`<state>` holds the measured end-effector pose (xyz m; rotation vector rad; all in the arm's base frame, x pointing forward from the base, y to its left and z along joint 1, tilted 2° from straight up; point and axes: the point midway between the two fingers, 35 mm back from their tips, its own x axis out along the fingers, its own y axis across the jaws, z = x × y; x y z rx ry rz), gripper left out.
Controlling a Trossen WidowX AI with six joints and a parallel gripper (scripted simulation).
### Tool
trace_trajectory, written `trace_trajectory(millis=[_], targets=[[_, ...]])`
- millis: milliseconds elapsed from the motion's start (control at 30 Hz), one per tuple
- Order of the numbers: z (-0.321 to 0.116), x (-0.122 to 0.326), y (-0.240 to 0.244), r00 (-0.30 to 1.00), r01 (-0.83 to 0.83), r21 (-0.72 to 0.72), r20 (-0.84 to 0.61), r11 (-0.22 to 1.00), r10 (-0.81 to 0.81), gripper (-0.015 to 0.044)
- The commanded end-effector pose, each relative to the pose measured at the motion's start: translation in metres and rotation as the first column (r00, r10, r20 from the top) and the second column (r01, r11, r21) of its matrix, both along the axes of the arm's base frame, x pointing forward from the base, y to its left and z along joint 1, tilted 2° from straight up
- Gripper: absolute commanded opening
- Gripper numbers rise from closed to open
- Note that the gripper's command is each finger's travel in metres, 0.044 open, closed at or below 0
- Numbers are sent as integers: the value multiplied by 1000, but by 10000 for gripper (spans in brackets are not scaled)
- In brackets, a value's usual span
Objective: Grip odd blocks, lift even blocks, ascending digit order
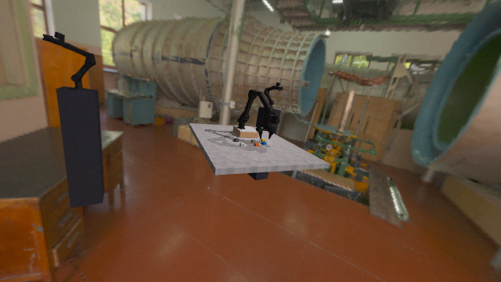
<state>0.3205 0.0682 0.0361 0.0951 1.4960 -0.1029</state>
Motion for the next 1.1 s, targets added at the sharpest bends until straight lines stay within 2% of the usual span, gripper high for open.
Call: trace_trajectory(millis=[0,667,1000,1067], targets=[[-8,-1,-1,1000,5,-4,-5,1000,-5,400],[-37,1,-1,1000,5,-4,-5,1000,-5,400],[-37,1,-1,1000,5,-4,-5,1000,-5,137],[-37,1,-1,1000,5,-4,-5,1000,-5,120]])
